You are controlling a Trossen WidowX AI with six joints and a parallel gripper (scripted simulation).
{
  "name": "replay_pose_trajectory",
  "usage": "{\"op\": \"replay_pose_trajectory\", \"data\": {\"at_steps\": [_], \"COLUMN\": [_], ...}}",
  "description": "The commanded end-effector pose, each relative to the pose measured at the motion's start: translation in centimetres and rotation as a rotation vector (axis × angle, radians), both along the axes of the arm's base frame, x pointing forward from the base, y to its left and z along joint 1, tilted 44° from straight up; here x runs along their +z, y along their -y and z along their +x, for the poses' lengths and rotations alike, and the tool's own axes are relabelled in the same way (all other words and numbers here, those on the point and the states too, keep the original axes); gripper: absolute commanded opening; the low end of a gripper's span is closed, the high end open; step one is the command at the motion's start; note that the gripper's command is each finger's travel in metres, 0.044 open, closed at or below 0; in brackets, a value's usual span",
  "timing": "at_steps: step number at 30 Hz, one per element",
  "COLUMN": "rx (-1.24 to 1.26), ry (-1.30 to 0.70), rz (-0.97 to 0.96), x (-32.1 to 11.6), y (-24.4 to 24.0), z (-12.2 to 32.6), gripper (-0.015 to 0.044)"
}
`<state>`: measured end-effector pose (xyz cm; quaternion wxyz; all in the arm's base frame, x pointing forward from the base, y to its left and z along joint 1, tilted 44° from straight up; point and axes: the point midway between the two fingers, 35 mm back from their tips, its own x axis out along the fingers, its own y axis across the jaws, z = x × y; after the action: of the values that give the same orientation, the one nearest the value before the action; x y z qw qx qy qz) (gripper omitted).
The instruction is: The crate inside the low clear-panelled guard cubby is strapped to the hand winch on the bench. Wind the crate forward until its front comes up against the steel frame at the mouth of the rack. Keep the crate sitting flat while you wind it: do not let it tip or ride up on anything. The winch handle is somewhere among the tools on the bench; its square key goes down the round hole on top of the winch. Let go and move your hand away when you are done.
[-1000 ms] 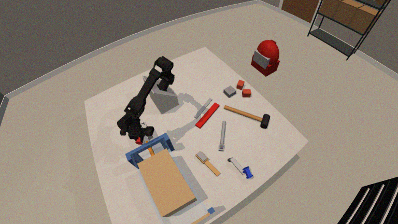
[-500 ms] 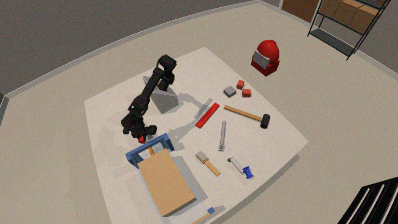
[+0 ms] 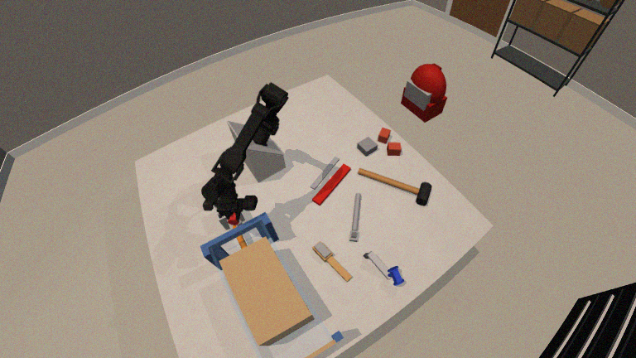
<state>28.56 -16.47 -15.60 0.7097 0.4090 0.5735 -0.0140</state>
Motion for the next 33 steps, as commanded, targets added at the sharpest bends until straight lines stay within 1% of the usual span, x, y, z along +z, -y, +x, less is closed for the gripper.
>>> {"op": "replay_pose_trajectory", "data": {"at_steps": [1,33], "rx": [-0.003,-0.003], "ry": [-0.013,-0.015], "rz": [0.028,0.031], "x": [0.6,3.2], "y": [-1.2,-3.9], "z": [-0.6,-3.3], "gripper": [0.0,0.0]}}
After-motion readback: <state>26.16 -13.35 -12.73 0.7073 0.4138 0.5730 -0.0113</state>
